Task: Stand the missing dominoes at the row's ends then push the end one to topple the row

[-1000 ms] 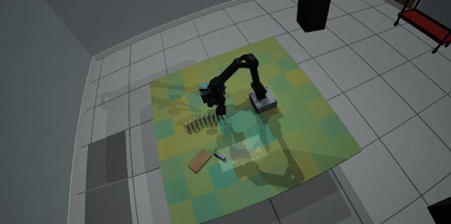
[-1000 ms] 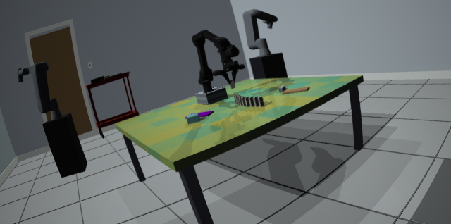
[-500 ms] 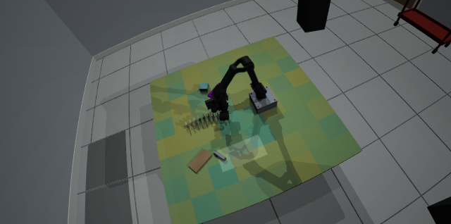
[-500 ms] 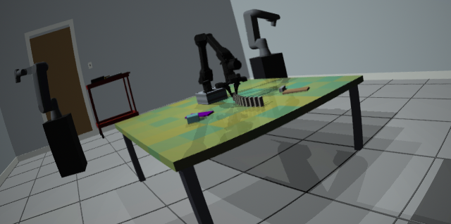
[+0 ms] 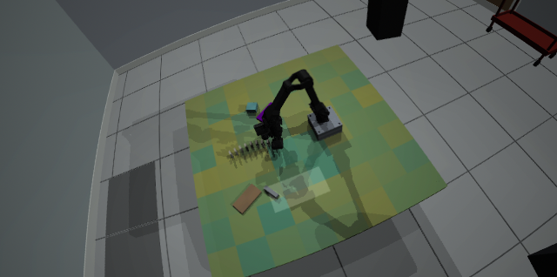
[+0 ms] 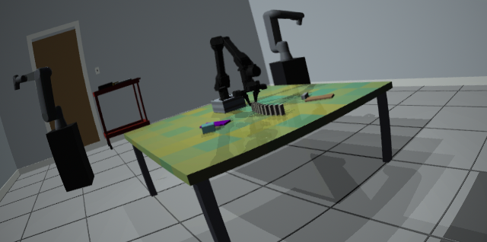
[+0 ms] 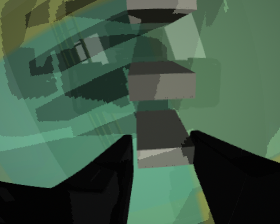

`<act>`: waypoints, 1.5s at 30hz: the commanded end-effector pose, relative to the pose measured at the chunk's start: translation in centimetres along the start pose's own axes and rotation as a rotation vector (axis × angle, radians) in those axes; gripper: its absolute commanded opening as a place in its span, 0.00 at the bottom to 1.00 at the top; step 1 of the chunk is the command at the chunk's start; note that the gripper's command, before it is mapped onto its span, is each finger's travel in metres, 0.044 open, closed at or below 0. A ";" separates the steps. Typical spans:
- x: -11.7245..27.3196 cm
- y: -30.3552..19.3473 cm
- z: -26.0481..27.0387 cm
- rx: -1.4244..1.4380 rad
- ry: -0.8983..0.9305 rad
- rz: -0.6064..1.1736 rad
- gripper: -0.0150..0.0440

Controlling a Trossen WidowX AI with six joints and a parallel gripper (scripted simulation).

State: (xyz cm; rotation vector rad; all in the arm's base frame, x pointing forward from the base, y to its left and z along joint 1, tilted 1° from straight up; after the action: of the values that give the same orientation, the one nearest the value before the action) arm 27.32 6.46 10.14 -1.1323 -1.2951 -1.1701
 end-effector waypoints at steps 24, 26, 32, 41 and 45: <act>13.1 0.0 0.0 0.000 0.000 0.001 1.00; 13.1 0.0 0.0 0.000 0.000 0.001 1.00; 12.8 -0.1 0.0 0.064 0.000 0.002 0.91; 9.3 -1.9 0.5 0.935 0.004 0.002 0.51; 7.7 -3.0 0.7 1.332 0.006 0.002 0.33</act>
State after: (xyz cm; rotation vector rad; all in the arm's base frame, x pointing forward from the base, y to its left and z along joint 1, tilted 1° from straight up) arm 25.87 6.91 20.35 -0.6515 -1.5132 -0.6552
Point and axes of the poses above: the point midway between the two fingers, 35 mm back from their tips, its own x axis back along the fingers, its own z axis across the jaws, y = z × x, the point moved 10 cm from there along x, back along the fingers, and after that the axes turned 12 degrees about x, right-handed, at the moved point
